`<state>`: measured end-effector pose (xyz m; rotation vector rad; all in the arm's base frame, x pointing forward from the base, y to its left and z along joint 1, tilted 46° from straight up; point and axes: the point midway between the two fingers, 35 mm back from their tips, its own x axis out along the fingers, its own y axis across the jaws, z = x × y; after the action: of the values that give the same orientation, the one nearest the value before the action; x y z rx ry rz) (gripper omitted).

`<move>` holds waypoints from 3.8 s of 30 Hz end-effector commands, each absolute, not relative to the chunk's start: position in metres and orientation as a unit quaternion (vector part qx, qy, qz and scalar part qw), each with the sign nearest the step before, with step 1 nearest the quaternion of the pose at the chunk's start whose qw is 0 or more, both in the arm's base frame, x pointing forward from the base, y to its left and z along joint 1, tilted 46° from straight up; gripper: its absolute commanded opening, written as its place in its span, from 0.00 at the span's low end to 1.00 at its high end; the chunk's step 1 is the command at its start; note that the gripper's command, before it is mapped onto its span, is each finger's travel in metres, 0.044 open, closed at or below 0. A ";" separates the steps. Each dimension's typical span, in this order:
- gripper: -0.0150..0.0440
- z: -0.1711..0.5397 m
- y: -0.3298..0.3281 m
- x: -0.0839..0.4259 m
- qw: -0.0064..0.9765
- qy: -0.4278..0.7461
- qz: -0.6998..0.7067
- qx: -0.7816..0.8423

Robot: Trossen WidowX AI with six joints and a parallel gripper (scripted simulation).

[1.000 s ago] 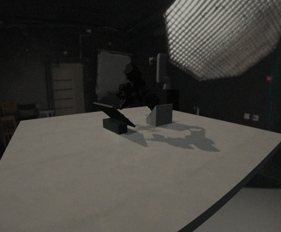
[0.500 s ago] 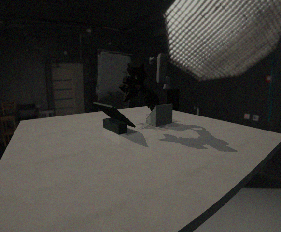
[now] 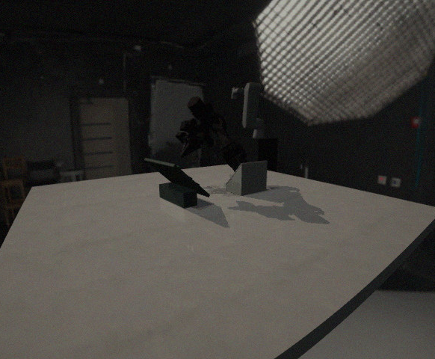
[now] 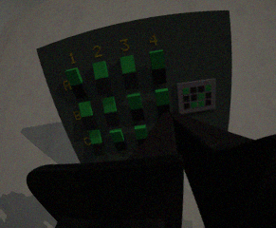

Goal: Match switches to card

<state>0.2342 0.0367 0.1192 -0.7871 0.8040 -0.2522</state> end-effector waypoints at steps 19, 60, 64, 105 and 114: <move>0.25 0.096 0.009 0.263 0.831 0.392 -0.123 -0.375; 0.25 0.088 0.002 0.273 0.831 0.392 -0.123 -0.375; 0.25 0.087 0.002 0.274 0.832 0.391 -0.123 -0.375; 0.25 0.118 0.031 0.233 0.836 0.383 -0.117 -0.376; 0.25 0.119 0.031 0.230 0.836 0.383 -0.117 -0.376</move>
<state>0.2337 0.0304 0.1149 -0.7987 0.8182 -0.2424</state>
